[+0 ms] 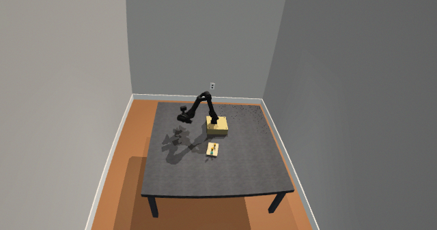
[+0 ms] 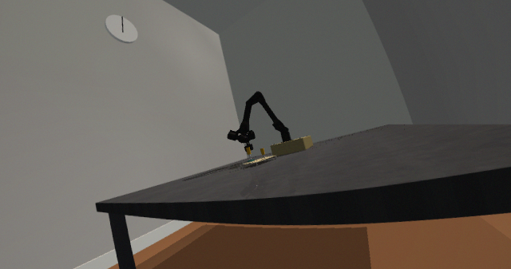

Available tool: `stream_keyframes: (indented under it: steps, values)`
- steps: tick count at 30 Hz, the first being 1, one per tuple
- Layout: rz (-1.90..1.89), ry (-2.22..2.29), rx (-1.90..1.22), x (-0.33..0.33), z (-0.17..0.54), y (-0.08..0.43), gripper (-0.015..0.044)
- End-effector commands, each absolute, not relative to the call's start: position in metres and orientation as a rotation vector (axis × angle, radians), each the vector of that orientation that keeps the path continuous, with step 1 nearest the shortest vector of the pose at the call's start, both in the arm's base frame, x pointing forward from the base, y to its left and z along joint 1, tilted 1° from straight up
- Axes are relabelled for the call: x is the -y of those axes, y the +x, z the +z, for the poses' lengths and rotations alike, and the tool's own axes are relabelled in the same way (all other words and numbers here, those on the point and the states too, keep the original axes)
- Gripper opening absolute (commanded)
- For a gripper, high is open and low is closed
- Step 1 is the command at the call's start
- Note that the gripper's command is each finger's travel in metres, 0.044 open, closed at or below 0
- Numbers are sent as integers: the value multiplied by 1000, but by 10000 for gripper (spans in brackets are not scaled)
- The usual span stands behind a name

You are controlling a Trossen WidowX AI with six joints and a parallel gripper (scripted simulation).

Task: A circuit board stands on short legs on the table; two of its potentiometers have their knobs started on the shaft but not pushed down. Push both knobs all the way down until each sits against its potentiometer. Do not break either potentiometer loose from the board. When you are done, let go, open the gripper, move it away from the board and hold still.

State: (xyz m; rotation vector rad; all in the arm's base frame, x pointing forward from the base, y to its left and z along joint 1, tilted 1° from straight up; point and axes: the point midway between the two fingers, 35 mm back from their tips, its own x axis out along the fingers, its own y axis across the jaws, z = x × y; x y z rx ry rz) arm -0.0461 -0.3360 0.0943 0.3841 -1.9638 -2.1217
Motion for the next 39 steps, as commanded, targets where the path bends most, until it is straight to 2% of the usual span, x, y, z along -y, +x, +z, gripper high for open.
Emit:
stream_keyframes:
  steps: [1, 6, 15, 39]
  values:
    - [-2123, 386, 1961, 336, 94, -46, 374]
    - [-2160, 457, 1873, 341, 92, -34, 243]
    - [-2260, 651, 1536, 353, 83, 6, 6]
    - [-2240, 937, 553, 347, 64, 122, 0]
